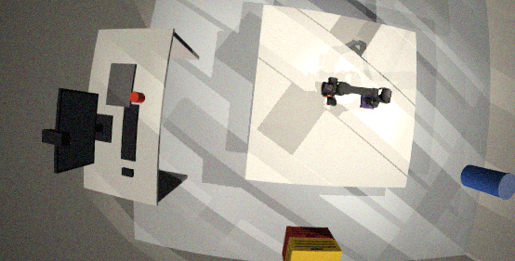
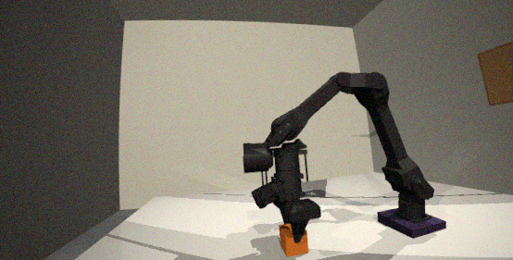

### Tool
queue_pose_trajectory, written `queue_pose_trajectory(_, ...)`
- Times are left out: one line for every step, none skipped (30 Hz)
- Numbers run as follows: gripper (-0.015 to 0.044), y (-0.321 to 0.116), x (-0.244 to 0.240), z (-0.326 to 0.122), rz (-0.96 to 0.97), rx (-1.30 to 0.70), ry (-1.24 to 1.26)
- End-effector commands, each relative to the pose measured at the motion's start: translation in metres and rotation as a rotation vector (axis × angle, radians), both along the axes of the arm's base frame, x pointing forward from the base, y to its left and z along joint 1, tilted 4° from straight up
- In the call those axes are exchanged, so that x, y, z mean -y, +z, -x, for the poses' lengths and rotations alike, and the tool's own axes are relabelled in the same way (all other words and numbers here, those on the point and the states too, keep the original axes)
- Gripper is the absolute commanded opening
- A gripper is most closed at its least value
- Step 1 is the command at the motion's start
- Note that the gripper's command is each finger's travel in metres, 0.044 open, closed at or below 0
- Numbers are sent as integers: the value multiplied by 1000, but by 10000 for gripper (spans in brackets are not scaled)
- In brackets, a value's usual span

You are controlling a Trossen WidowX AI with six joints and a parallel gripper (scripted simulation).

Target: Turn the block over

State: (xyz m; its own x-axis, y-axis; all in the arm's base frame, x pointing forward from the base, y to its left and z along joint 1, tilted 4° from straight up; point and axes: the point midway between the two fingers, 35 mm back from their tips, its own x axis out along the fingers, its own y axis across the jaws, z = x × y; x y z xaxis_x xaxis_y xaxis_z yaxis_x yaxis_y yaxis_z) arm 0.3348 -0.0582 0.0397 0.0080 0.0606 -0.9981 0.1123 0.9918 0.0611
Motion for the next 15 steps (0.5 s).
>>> queue_pose_trajectory(25, 8, 1, 0, 2, 0, -5)
queue_pose_trajectory(0, 14, 1, 0, 2, 0, -5)
queue_pose_trajectory(0, 21, 2, 0, 2, 0, -5)
queue_pose_trajectory(0, 26, 2, 0, 2, 0, -5)
queue_pose_trajectory(0, 28, 2, 0, 2, 0, -4)
queue_pose_trajectory(0, 29, 2, 0, 2, 0, -4)
queue_pose_trajectory(0, 29, 2, 0, 2, 0, -4)
queue_pose_trajectory(0, 29, 2, 0, 2, 0, -4)
queue_pose_trajectory(0, 29, 2, 0, 2, 2, -5)
queue_pose_trajectory(0, 29, 2, 0, 3, 10, -5)
queue_pose_trajectory(0, 29, 2, 0, 5, 24, -6)
queue_pose_trajectory(0, 28, 2, 0, 7, 40, -8)
queue_pose_trajectory(0, 27, 2, -1, 9, 56, -9)
queue_pose_trajectory(0, 27, 2, -1, 10, 72, -10)
queue_pose_trajectory(0, 26, 2, -1, 12, 88, -12)
